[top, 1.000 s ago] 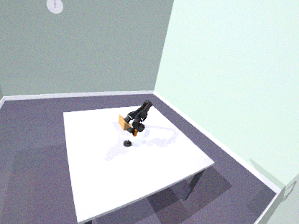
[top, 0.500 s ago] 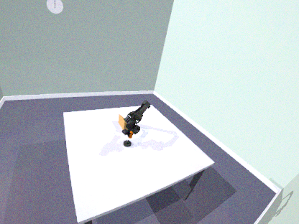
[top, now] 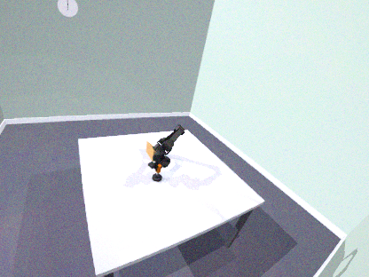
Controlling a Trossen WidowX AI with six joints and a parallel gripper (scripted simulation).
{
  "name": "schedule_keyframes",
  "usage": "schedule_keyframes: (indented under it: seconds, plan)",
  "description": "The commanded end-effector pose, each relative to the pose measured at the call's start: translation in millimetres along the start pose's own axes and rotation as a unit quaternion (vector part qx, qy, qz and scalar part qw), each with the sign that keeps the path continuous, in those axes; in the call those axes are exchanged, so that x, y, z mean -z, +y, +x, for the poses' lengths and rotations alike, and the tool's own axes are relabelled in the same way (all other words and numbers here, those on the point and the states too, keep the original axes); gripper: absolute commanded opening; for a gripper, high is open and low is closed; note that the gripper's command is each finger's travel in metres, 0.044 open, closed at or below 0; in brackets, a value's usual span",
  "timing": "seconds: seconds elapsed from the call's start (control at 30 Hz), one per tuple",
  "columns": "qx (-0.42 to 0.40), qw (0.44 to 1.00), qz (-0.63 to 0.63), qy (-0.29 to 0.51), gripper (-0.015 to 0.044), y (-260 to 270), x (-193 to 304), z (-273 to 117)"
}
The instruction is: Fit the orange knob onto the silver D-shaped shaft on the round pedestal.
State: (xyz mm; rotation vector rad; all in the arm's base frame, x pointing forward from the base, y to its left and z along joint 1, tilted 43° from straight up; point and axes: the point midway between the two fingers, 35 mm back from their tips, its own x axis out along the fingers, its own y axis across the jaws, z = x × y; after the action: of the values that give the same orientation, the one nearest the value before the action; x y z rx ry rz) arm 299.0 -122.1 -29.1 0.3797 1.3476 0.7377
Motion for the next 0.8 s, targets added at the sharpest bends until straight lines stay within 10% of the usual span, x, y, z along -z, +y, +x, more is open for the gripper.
schedule_keyframes:
  seconds: [0.0,0.77]
  plan:
    - [-0.002,1.000,0.005,-0.001,0.0000,-0.2,1.1,13.5]
    - [-0.002,1.000,0.002,-0.001,0.0000,-0.1,1.4,15.5]
